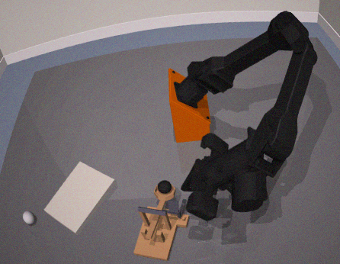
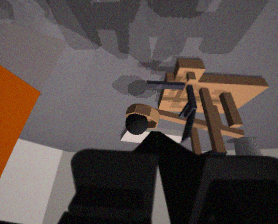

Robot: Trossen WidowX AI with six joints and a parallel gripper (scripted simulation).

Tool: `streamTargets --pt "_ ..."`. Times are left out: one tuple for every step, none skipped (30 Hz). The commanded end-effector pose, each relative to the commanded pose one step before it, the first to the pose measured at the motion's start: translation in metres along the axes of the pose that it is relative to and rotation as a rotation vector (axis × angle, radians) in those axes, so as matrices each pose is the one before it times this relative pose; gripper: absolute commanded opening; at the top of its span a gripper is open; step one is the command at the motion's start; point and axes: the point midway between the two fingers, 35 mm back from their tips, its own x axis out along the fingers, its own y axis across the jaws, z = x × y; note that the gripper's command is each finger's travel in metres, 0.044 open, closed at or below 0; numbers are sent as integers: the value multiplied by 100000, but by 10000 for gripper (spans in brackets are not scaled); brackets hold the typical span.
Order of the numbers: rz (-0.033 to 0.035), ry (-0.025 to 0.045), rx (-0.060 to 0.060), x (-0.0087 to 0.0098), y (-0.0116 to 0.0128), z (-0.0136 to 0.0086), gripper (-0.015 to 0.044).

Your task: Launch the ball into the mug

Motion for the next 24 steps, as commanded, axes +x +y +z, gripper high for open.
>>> streamTargets --pt "1629 -340 -91 863 249 603 0" --pt "2 -8 -1 119 -1 117 0" --pt "3 -8 -1 119 0 117 0" --pt "3 -8 -1 119 1 116 0" --pt "3 -8 -1 119 2 116 0" --pt "4 -8 -1 119 3 116 0" --pt "4 -7 -1 119 4 116 0" --pt "5 -7 -1 119 5 116 0" --pt "5 -7 -1 119 6 115 0" --pt "5 -7 -1 119 7 115 0" --pt "6 -7 -1 119 8 115 0" --pt "6 -7 -1 119 9 115 0" --pt "7 -7 -1 119 10 115 0" --pt "7 -7 -1 120 11 114 0" --pt "7 -7 -1 120 12 114 0" --pt "8 -7 -1 120 13 114 0" --pt "8 -7 -1 120 14 113 0" --pt "9 -6 -1 120 15 113 0" --pt "9 -6 -1 120 16 113 0" --pt "9 -6 -1 120 17 113 0" --pt "10 -6 -1 120 18 112 0" --pt "10 -6 -1 120 19 112 0" --pt "11 -6 -1 120 20 112 0" --pt "11 -6 -1 120 21 111 0"
